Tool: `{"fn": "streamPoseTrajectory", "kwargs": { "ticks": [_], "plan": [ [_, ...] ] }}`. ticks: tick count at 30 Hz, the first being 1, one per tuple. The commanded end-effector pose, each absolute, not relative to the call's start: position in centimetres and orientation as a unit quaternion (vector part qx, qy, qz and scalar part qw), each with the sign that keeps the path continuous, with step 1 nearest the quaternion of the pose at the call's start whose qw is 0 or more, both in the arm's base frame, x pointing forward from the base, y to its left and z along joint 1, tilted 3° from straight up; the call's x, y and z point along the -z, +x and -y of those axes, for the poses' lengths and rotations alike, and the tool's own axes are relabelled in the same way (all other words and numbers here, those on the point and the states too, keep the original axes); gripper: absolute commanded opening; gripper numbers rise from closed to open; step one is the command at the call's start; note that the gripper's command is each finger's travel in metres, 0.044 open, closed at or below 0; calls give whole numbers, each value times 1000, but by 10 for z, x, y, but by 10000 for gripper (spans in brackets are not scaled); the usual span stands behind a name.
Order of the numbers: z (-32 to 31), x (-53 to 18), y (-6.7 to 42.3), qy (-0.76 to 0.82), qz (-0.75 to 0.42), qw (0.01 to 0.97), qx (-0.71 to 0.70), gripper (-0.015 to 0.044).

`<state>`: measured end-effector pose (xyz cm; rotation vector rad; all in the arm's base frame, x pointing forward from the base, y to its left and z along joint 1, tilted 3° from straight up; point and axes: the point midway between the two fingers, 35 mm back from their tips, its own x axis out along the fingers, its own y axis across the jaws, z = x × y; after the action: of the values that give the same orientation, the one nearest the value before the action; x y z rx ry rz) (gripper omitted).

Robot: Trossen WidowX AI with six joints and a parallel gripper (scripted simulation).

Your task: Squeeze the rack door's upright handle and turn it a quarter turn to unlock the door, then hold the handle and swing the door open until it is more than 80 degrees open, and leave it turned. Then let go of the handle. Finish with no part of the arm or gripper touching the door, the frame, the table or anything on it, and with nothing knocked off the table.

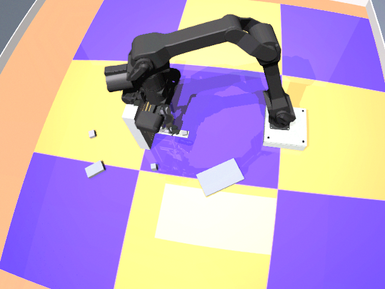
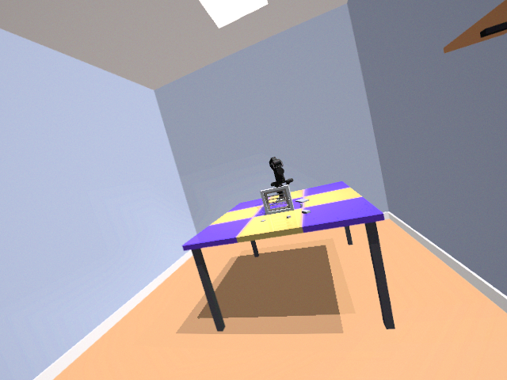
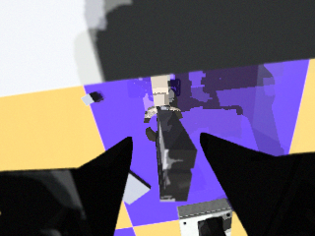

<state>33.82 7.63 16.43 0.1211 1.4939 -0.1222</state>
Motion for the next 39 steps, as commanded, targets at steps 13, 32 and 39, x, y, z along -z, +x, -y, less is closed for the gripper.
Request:
{"fn": "streamPoseTrajectory", "kwargs": {
  "ticks": [13,32,39],
  "plan": [
    [-76,-164,338,333,-603,652,316,295],
    [-76,-164,338,576,-415,452,540,295],
    [-76,-164,338,576,-415,452,540,295]
  ]
}}
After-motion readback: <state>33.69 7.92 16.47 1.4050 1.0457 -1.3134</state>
